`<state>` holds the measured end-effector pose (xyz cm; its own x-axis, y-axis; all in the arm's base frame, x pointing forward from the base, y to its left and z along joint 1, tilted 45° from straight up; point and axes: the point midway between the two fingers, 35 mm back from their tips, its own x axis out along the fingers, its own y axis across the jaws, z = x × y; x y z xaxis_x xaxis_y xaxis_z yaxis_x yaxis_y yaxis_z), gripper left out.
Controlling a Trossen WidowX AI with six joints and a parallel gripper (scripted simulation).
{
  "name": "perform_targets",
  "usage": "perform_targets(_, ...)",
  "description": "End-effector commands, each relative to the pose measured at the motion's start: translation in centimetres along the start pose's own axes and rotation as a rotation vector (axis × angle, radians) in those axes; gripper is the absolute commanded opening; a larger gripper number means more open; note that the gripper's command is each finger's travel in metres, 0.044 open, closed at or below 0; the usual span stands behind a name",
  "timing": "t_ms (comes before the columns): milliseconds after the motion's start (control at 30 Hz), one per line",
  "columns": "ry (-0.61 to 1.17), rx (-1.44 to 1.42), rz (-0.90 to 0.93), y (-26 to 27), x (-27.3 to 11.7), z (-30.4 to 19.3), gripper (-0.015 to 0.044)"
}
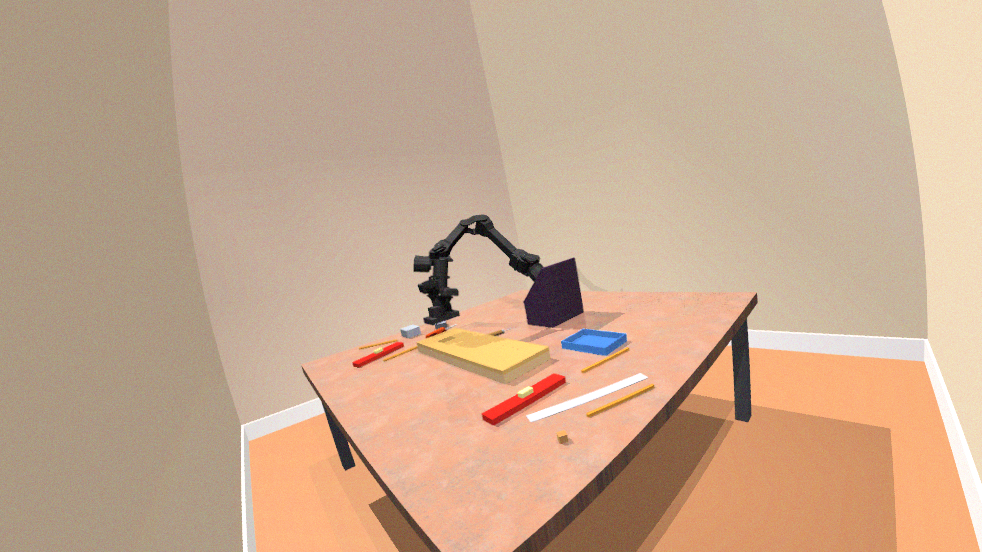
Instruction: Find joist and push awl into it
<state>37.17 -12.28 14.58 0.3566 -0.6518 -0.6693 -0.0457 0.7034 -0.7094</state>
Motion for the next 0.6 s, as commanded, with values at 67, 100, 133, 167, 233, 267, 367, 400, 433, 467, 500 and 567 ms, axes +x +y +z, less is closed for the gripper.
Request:
perform_targets(67,-0.001,-0.006,0.006,0.2,1.2,-0.3,0.0)
perform_targets(100,-0.001,-0.006,0.006,0.2,1.5,-0.3,0.0)
perform_targets(133,-0.001,-0.006,0.006,0.2,1.7,-0.4,0.0)
perform_targets(167,-0.001,-0.006,0.005,0.2,1.9,-0.4,0.0)
perform_targets(233,-0.001,-0.007,0.005,0.2,2.4,-0.6,0.0)
perform_targets(267,-0.001,-0.007,0.005,0.2,2.6,-0.6,0.0)
perform_targets(367,-0.001,-0.007,0.004,0.1,3.2,-0.8,0.0)
perform_targets(400,-0.001,-0.007,0.004,0.1,3.4,-0.9,0.0)
perform_targets(433,-0.002,-0.007,0.004,0.1,3.7,-1.0,0.0)
perform_targets(467,-0.002,-0.007,0.004,0.1,3.9,-1.1,0.0)
perform_targets(500,-0.002,-0.007,0.003,0.1,4.1,-1.1,0.0)
perform_targets(567,-0.002,-0.007,0.003,0.1,4.5,-1.3,0.0)
